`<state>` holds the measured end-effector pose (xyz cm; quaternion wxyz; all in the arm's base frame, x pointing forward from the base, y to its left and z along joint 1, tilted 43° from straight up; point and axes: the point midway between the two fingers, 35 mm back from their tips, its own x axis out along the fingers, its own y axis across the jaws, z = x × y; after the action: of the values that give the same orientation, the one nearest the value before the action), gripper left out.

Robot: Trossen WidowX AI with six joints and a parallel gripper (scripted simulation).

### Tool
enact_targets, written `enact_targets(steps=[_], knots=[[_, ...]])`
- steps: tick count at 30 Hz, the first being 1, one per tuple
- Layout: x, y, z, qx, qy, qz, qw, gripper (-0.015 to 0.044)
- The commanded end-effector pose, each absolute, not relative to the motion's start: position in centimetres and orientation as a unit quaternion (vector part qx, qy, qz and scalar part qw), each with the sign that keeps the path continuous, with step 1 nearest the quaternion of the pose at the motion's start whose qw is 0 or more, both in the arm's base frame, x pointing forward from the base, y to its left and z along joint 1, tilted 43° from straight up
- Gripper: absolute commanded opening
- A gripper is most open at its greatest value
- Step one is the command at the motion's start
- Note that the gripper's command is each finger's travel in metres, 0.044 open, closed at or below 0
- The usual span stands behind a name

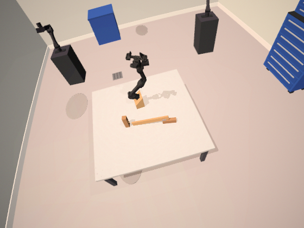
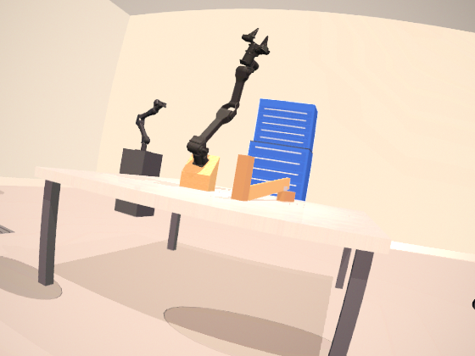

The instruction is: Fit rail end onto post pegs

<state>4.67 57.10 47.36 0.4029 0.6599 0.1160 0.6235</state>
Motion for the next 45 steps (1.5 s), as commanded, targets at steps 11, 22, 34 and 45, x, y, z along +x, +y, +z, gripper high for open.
enact_targets(steps=[11, 22, 34, 45], knots=[[-1.2, 50.8, 54.8, 0.684, 0.106, 0.665, 0.281, 0.0440], [-7.0, 38.9, 63.6, 0.698, 0.081, 0.700, 0.123, 0.0440], [-8.6, 21.4, 70.3, 0.714, 0.053, 0.689, -0.111, 0.0440], [-4.4, 5.0, 71.9, 0.695, 0.018, 0.637, -0.333, 0.0440]])
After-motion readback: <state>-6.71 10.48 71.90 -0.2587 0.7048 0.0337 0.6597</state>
